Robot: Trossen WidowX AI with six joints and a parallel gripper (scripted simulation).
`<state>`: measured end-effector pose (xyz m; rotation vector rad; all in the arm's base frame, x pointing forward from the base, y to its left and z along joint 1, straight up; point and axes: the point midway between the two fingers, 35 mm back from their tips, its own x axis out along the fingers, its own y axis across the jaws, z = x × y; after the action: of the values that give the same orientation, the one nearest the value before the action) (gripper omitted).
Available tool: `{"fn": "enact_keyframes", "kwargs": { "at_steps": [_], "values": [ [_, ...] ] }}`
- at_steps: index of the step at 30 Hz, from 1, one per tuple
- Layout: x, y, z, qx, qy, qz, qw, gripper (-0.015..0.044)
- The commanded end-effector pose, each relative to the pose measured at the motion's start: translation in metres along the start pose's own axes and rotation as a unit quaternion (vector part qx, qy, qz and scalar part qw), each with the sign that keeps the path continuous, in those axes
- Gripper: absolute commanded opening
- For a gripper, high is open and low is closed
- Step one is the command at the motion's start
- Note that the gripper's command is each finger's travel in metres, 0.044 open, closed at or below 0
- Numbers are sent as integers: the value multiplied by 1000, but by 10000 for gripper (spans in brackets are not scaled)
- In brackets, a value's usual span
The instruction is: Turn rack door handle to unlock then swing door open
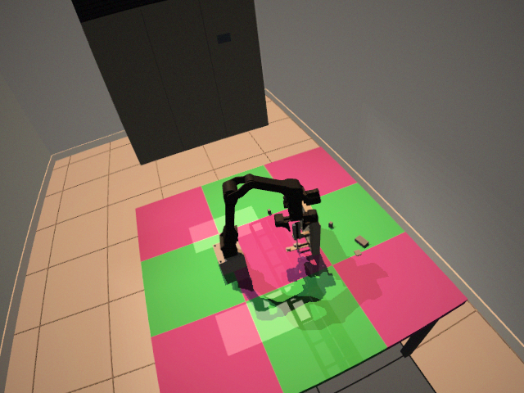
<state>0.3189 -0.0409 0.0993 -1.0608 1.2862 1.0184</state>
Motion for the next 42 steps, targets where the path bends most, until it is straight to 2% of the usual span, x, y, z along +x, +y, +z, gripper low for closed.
{"fn": "enact_keyframes", "kwargs": {
  "at_steps": [1, 4, 12, 19, 32, 42],
  "values": [
    [0, 0, 0, -109, 0, 1, 994, 285],
    [0, 0, 0, -166, 0, 1, 986, 285],
    [0, 0, 0, -170, 0, 1, 985, 285],
    [0, 0, 0, -170, 0, 1, 985, 101],
    [0, 0, 0, -170, 0, 1, 985, 14],
    [0, 4, 1, -115, 0, 1, 993, 13]
  ]
}}
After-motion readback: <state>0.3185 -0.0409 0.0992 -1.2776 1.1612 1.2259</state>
